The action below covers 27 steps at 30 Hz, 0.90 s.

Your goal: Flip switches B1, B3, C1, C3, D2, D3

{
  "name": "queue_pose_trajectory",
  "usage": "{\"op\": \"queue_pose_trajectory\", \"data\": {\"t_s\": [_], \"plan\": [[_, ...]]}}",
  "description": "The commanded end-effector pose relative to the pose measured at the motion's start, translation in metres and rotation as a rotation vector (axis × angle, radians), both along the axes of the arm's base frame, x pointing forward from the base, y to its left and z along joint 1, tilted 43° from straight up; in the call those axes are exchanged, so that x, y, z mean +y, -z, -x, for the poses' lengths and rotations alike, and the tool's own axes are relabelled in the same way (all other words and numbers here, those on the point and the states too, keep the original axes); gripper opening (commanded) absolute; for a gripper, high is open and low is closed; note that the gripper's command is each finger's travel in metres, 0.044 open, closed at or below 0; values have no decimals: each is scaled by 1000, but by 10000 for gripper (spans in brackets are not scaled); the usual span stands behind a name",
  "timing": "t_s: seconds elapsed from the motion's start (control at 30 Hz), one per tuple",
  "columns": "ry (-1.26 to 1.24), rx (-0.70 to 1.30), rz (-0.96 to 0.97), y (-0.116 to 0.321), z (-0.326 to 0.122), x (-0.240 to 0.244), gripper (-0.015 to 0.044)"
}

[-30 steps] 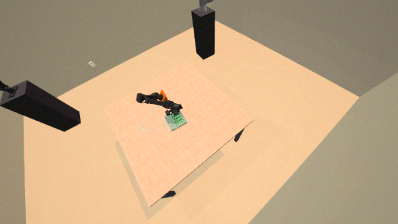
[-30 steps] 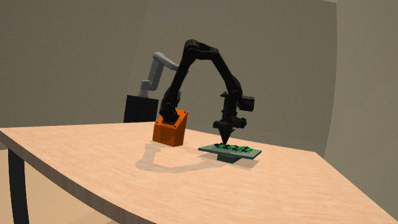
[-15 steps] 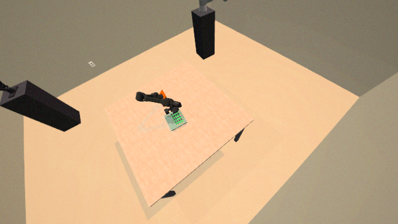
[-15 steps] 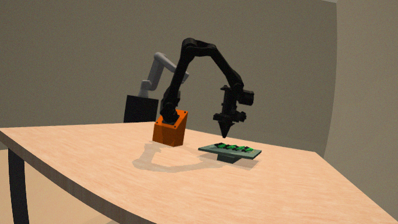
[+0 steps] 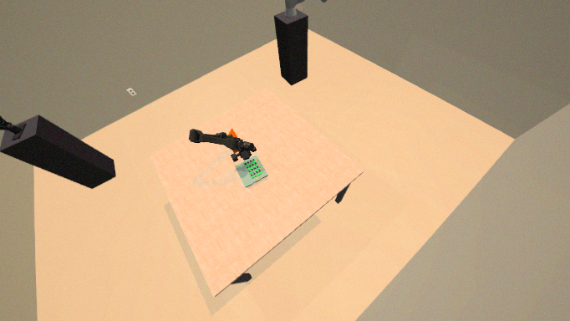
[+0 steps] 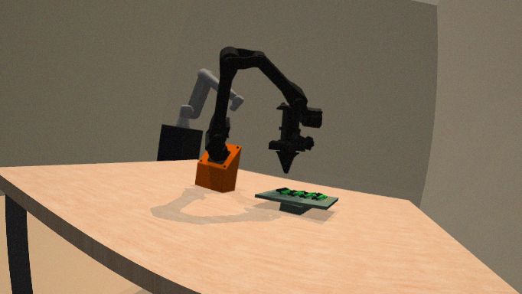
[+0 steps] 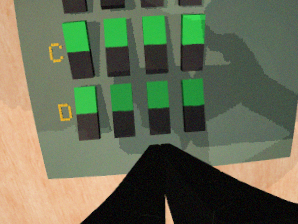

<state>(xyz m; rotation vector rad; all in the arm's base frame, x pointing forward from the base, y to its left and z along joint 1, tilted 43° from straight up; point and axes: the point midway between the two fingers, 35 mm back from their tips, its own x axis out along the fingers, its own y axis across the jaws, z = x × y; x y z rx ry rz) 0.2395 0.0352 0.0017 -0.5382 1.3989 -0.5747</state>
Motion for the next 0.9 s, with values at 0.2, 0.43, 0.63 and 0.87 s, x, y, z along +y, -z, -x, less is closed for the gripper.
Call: {"op": "queue_pose_trajectory", "data": {"t_s": [0.2, 0.43, 0.63, 0.87], "plan": [[-5, 0, 15, 20, 4, -25, 0], [-5, -1, 15, 26, 3, -30, 0], [-5, -1, 15, 33, 3, -36, 0], [-5, -1, 16, 34, 3, -38, 0]]}}
